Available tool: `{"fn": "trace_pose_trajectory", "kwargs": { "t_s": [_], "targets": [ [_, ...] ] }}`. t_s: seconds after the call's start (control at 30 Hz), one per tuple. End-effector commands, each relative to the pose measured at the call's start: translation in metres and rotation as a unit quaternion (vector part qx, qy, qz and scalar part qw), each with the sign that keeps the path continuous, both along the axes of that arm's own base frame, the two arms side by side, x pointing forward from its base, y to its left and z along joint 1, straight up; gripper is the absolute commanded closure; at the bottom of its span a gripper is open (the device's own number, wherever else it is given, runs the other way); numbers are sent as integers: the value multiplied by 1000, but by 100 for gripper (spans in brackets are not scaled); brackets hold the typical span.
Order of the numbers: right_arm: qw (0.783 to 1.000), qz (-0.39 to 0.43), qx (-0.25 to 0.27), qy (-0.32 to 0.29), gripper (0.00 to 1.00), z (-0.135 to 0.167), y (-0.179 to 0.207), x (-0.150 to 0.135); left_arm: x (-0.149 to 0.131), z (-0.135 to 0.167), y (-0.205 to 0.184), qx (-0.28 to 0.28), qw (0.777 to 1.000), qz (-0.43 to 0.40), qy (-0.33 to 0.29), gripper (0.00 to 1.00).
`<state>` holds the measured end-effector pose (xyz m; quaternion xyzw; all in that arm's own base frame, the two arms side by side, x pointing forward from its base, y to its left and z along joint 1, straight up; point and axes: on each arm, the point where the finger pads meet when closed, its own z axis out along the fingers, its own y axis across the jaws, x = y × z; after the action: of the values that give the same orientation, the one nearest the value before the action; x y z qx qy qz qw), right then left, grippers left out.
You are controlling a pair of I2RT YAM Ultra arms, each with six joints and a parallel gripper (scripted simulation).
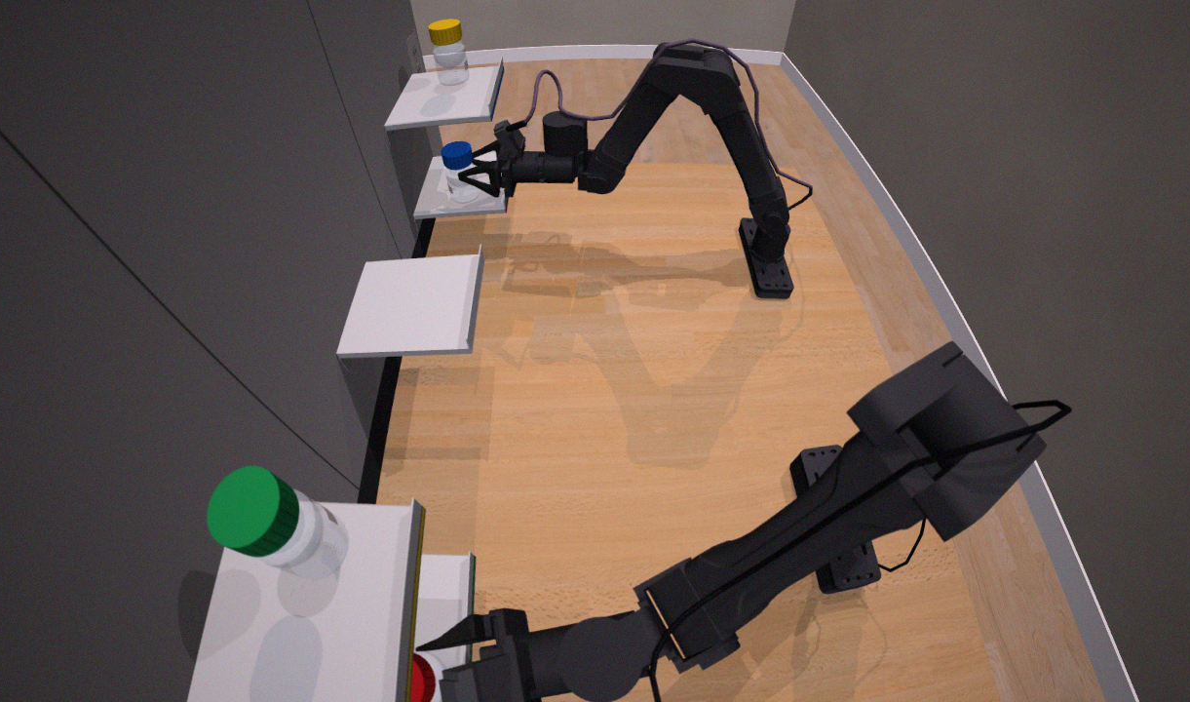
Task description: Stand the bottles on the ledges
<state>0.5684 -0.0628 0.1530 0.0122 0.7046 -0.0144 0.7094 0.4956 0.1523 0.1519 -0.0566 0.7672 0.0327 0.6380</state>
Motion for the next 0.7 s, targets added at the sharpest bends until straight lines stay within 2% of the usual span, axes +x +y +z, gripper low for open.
{"fn": "trace_pose_trajectory", "kwargs": {
  "t_s": [0.0, 0.07, 0.2, 0.33, 0.5, 0.67],
  "targets": [
    [1000, 0, 0, -8, 50, 9, 1, 2, -7, 27, 1, 15, 999, -2, -32, 50],
    [1000, 0, 0, -7, 53, 10, 0, 4, -11, 21, 1, 11, 1000, -1, -23, 50],
    [1000, 0, 1, -2, 99, 6, 0, 2, -19, 17, 0, 9, 1000, 1, -16, 50],
    [1000, 0, 1, -2, 53, 6, 0, 2, -27, 18, 0, 11, 1000, 1, -19, 50],
    [1000, -6, 3, -5, 51, 7, -3, -2, -34, 22, -2, 14, 1000, 0, -26, 50],
    [1000, -27, 4, 1, 51, 2, -16, -9, -47, 14, -3, 7, 1000, 1, -13, 50]
  ]
}}
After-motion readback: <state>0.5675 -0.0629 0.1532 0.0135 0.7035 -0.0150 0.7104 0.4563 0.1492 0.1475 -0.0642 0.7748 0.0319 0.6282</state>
